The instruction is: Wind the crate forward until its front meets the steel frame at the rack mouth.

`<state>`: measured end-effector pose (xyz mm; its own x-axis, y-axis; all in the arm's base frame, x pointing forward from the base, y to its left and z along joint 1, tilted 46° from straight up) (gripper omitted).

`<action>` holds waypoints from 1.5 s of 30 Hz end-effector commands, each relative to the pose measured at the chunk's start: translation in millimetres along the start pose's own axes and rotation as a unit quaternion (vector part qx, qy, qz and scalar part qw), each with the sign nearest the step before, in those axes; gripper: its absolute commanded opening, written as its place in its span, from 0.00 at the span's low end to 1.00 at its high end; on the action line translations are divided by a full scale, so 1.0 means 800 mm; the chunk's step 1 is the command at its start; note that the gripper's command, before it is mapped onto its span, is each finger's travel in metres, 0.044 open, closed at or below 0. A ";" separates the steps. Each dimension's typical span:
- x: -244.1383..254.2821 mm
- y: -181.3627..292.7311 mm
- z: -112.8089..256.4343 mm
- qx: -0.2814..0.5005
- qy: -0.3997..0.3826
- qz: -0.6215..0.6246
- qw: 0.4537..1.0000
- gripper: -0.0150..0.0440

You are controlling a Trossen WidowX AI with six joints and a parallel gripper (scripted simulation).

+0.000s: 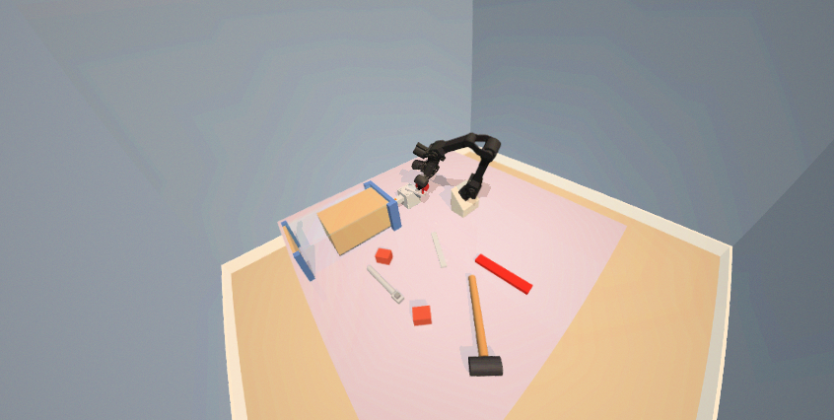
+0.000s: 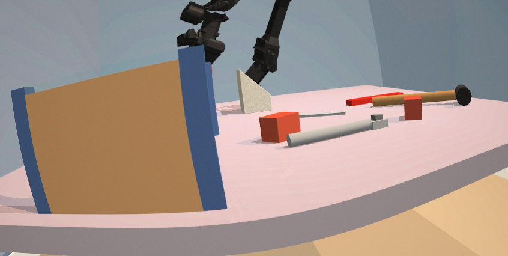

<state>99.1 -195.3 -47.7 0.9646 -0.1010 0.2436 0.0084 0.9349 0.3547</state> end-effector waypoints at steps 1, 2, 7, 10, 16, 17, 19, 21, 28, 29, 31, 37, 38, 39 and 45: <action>0.004 -0.015 0.024 -0.007 -0.001 0.002 1.000 1.00; 0.006 -0.019 0.034 -0.007 -0.001 0.002 1.000 1.00; 0.009 -0.031 0.069 -0.008 -0.001 0.002 1.000 1.00; 0.009 -0.031 0.072 -0.008 -0.001 0.002 1.000 1.00; -0.003 -0.019 0.136 -0.006 0.000 0.002 1.000 1.00; -0.005 -0.017 0.143 -0.006 0.000 0.002 1.000 1.00; -0.005 -0.016 0.145 -0.006 0.000 0.002 1.000 1.00; 0.000 -0.027 0.135 -0.002 -0.001 0.001 1.000 1.00; 0.032 -0.091 0.126 0.055 0.017 0.013 0.998 1.00; 0.035 -0.099 0.123 0.063 0.020 0.012 0.998 1.00; 0.040 -0.116 0.117 0.080 0.025 0.010 0.996 1.00; 0.052 -0.161 0.088 0.130 0.043 0.003 0.991 1.00; 0.054 -0.167 0.082 0.138 0.046 0.002 0.989 1.00; 0.055 -0.173 0.076 0.146 0.049 0.001 0.988 1.00; 0.058 -0.186 0.058 0.166 0.057 -0.002 0.984 1.00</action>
<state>130.1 -352.2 -46.7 0.9872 -0.0469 0.1526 -0.0612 0.7716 0.6332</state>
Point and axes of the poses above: the point midway between the two fingers, 35 mm back from their tips, its own z axis back along the fingers, its own x axis across the jaws, y = z × x, the point moved 2 cm from there along z, back along the fingers, and after that the axes turned 14 degrees about -z, right-handed, at the moved point
